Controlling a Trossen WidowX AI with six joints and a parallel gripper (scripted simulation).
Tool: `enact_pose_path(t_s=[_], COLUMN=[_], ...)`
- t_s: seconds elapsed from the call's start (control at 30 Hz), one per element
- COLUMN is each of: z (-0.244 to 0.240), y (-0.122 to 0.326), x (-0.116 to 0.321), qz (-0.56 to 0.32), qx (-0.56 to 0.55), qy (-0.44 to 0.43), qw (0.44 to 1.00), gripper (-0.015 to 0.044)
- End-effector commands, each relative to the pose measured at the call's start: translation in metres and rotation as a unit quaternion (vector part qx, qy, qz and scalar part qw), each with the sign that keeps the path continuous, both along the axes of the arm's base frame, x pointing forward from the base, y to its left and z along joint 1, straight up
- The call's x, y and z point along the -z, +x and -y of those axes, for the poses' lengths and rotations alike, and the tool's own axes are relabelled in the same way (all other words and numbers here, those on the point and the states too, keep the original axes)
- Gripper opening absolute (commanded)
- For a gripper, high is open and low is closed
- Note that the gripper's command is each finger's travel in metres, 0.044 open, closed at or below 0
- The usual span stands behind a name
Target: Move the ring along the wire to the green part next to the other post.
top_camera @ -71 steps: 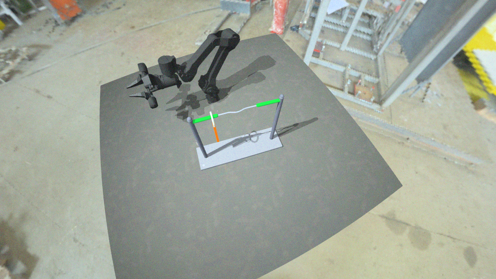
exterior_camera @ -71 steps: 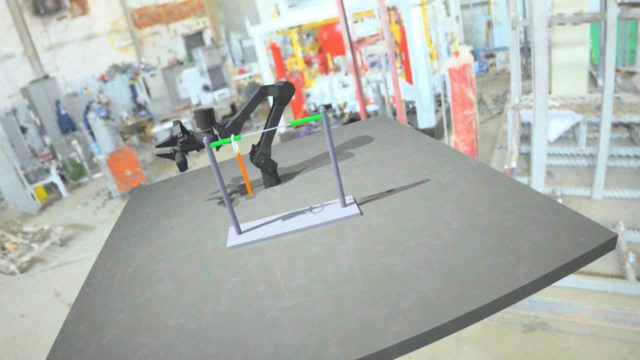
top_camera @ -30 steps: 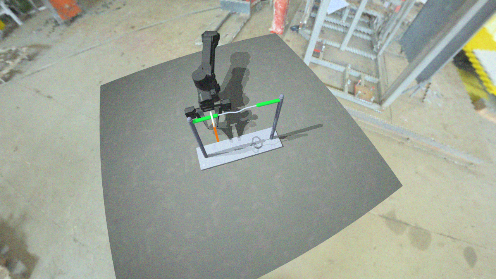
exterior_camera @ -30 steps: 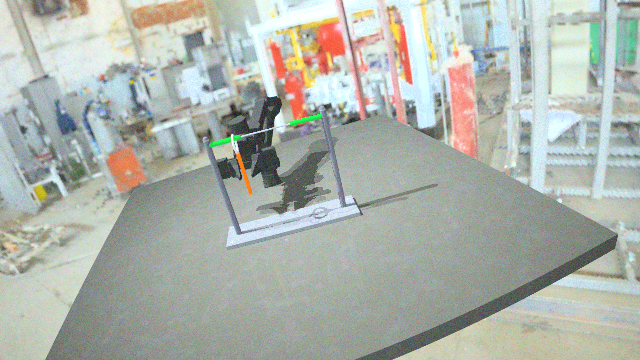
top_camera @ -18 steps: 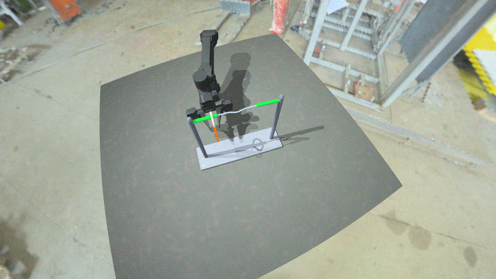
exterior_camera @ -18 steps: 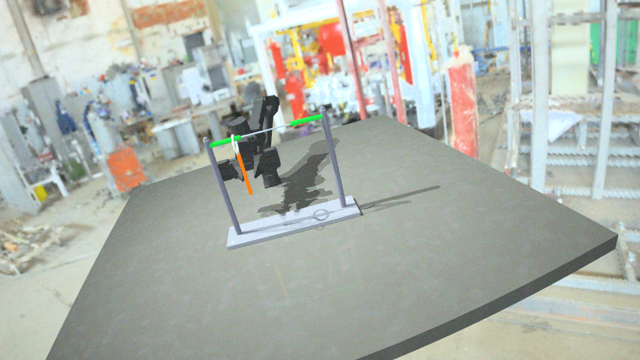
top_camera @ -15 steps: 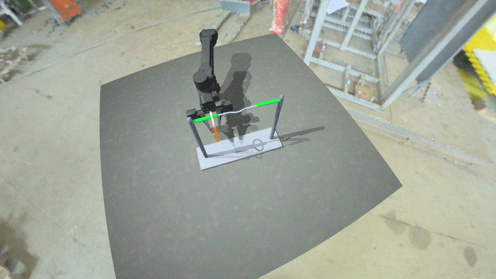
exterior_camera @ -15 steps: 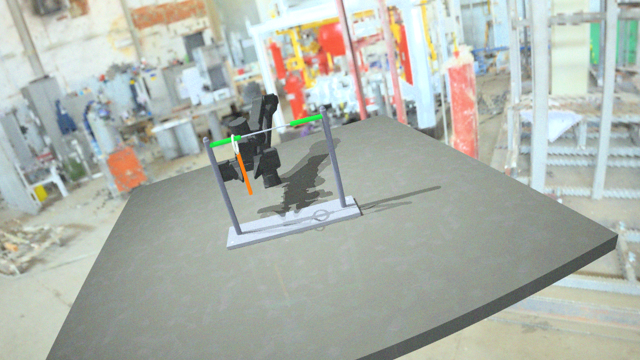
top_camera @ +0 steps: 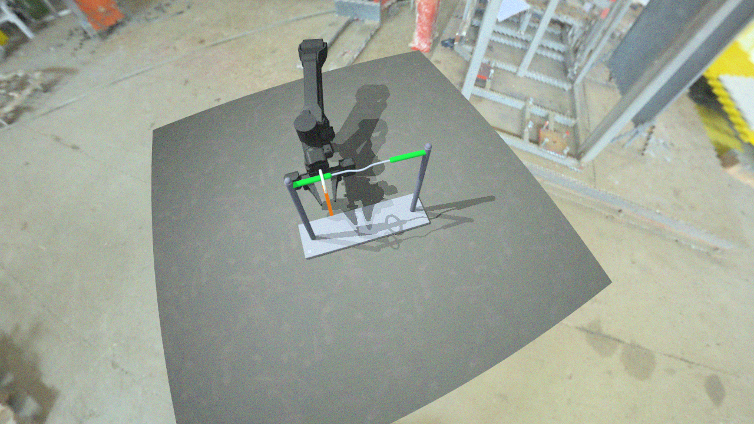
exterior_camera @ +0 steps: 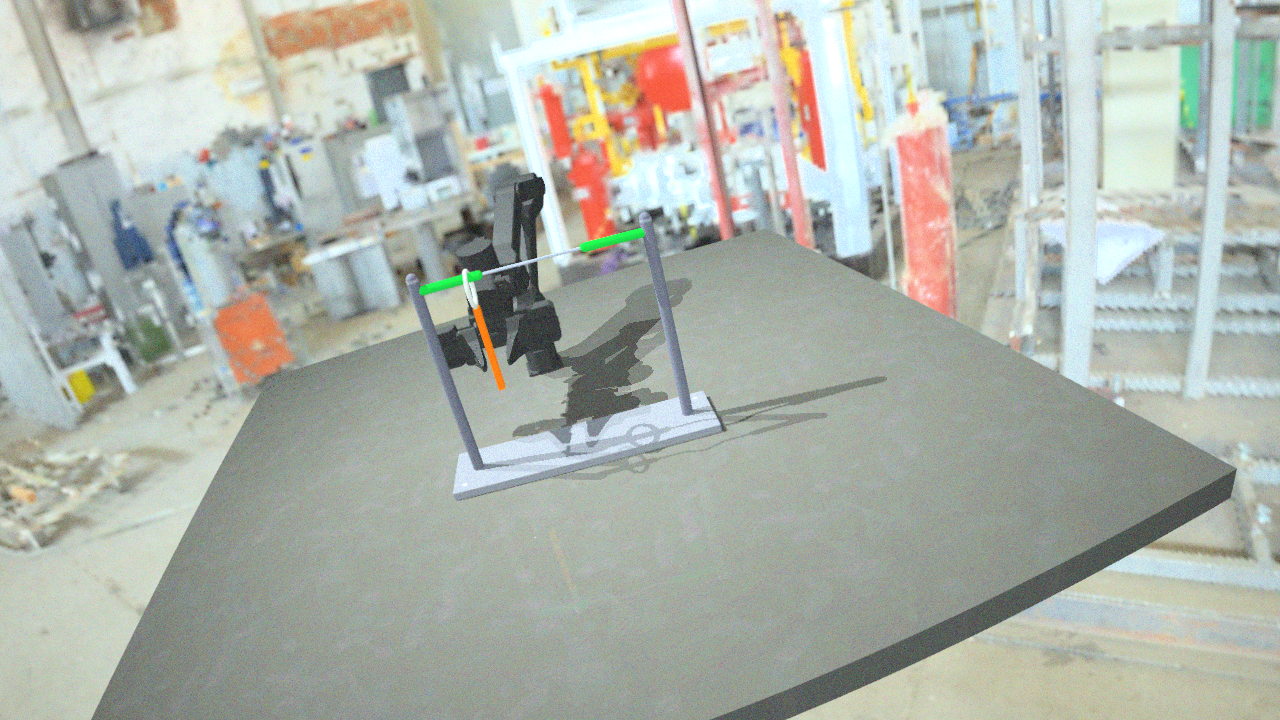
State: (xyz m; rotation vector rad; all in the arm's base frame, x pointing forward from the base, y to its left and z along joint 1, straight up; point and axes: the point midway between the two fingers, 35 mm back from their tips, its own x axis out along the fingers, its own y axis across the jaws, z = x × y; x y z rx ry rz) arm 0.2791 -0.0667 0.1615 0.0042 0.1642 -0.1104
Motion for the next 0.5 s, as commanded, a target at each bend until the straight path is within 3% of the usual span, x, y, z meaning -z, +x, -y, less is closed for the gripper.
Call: enact_pose_path(t_s=[0.0, 0.47], z=[0.002, 0.004], y=[0.008, 0.029], x=[-0.002, 0.004], qz=[0.002, 0.003], qx=[0.001, 0.001], qy=[0.0, 0.0], qw=[1.0, 1.0], gripper=[0.016, 0.016])
